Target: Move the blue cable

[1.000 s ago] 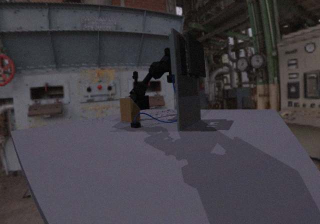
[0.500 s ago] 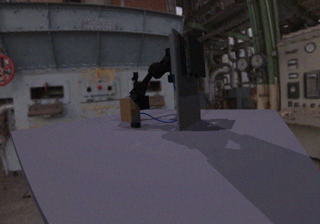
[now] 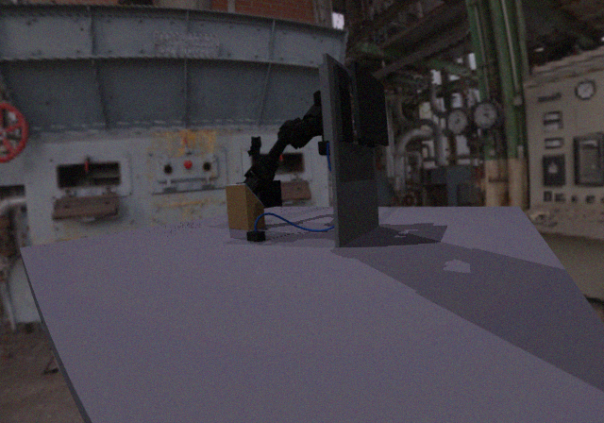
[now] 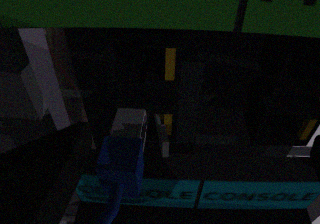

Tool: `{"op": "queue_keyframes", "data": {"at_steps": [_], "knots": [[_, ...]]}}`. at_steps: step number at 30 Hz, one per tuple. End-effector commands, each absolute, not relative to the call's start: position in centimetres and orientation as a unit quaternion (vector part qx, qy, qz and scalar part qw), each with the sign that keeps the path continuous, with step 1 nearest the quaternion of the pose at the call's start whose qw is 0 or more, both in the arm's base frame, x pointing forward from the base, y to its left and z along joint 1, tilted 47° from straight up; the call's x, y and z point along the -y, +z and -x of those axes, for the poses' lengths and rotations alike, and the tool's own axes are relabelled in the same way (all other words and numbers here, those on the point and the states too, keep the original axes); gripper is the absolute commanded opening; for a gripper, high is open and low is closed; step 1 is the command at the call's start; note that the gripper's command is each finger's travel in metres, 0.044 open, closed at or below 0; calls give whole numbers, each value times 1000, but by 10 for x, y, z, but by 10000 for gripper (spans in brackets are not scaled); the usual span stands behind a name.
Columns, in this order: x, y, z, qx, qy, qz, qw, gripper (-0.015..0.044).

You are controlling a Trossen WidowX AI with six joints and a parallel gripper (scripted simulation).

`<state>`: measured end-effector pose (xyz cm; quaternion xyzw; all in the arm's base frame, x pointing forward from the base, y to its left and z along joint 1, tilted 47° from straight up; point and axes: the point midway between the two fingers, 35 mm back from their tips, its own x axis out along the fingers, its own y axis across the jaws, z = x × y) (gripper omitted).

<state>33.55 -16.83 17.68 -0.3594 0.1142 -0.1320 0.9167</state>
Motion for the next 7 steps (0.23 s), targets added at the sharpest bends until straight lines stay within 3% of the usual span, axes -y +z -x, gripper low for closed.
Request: {"op": "queue_keyframes", "data": {"at_steps": [1,7], "knots": [[166,179,-336,-115,-132,359,917,440],[163,183,-335,-115,-132,359,917,440]]}}
